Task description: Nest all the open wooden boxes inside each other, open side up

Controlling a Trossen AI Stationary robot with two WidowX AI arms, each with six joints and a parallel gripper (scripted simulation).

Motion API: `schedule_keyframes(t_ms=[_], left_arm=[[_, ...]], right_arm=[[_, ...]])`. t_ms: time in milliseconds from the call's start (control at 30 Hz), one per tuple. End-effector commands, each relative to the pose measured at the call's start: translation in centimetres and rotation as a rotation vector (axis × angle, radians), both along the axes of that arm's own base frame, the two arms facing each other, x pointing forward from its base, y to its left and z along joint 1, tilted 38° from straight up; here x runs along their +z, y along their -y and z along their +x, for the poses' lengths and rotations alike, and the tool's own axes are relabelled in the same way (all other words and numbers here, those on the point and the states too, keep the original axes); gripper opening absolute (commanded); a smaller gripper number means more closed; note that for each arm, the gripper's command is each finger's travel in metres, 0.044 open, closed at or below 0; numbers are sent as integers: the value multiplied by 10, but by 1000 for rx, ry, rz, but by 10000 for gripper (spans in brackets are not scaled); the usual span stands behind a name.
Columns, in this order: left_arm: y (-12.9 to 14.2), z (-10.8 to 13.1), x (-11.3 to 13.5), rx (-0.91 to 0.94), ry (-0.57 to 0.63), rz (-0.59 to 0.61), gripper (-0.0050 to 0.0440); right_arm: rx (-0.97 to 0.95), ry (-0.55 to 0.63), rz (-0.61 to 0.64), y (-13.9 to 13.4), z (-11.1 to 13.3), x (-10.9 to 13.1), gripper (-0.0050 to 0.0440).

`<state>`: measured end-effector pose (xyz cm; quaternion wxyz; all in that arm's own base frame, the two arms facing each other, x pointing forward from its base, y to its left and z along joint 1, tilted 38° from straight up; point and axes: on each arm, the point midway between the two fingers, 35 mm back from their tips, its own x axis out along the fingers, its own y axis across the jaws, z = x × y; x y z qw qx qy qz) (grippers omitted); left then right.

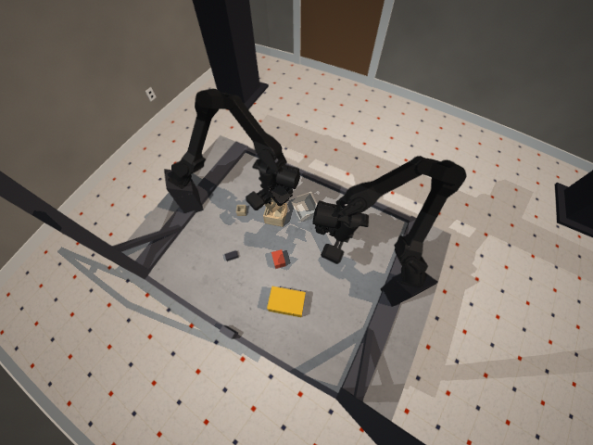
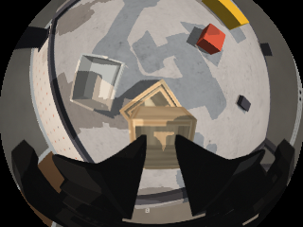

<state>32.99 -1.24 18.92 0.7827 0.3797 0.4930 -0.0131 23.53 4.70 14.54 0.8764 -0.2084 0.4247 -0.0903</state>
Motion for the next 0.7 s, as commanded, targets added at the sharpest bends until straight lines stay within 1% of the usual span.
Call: schedule_keyframes(t_ms=[0, 100, 200, 267, 467, 667], left_arm=[[-2, 1, 10, -5, 13, -7, 208], [-2, 1, 10, -5, 13, -7, 208], [-2, 1, 10, -5, 13, -7, 208], [-2, 1, 10, -5, 13, -7, 208], [-2, 1, 10, -5, 13, -7, 208], [-2, 1, 10, -5, 13, -7, 208]], right_arm=[[-2, 3, 5, -2, 2, 1, 400], [-11, 4, 52, -1, 7, -5, 400], [-28, 30, 150, -1, 19, -12, 400], [-28, 30, 150, -1, 19, -12, 400], [-40, 114, 333, 2, 46, -19, 400], [-22, 233, 480, 13, 71, -15, 400]])
